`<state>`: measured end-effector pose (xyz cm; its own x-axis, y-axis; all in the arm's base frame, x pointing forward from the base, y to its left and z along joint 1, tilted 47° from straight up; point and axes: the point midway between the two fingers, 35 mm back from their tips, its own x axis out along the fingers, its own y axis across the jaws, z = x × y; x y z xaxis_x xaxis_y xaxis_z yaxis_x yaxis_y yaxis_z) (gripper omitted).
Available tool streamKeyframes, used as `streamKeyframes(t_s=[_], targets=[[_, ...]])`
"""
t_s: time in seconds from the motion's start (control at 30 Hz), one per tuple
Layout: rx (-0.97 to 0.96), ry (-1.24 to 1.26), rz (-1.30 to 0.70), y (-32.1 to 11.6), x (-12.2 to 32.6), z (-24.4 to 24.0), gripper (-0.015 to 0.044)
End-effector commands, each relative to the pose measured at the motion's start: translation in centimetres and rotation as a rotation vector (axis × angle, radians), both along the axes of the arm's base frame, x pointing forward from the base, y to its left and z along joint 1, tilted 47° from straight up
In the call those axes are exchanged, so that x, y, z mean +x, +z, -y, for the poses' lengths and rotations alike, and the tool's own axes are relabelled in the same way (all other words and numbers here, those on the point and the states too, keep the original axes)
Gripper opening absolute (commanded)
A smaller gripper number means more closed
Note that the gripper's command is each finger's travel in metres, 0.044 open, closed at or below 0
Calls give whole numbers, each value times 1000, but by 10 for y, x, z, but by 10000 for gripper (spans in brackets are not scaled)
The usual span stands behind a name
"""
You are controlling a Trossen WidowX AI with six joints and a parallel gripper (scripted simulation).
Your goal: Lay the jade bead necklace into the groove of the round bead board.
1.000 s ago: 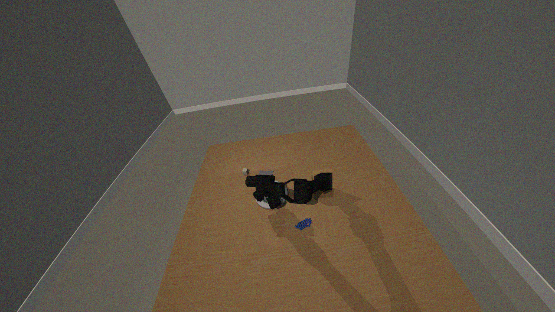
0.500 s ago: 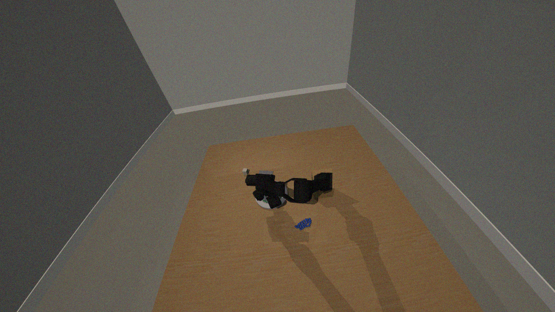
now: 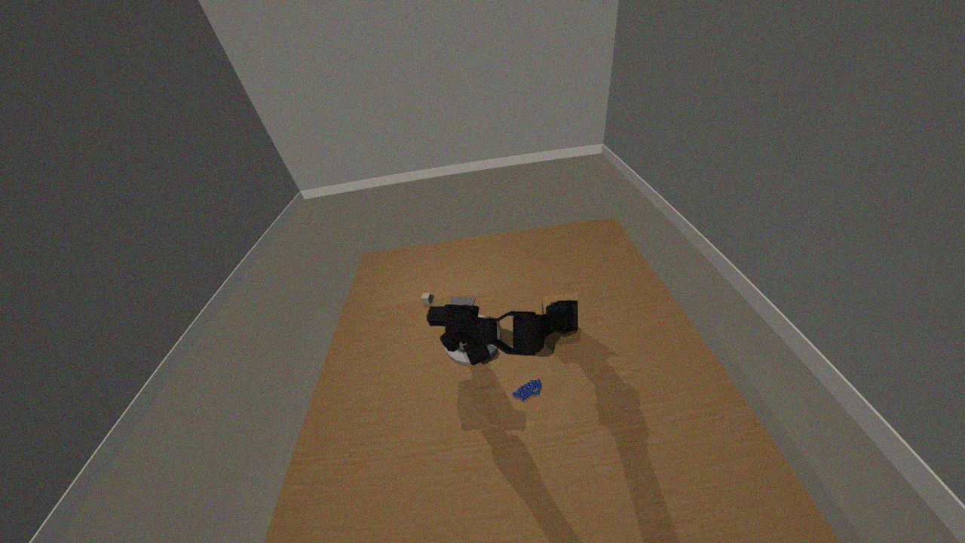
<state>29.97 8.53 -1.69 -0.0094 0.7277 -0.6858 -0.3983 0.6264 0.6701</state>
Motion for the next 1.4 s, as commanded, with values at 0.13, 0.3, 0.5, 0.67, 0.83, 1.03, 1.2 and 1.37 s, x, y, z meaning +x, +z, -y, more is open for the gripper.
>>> streamKeyframes(t_s=[0.13,0.3,0.5,0.67,0.83,1.03,1.2,1.37], targets=[[0,1,2,0,0,-1,105],[0,1,2,0,0,-1,236],[2,-2,1,2,0,1,394],[3,-3,0,3,0,3,440],[3,-3,0,3,0,3,440],[3,-3,0,3,0,3,440],[3,-3,0,3,0,3,440],[-1,-100,-103,11,-14,26,309]])
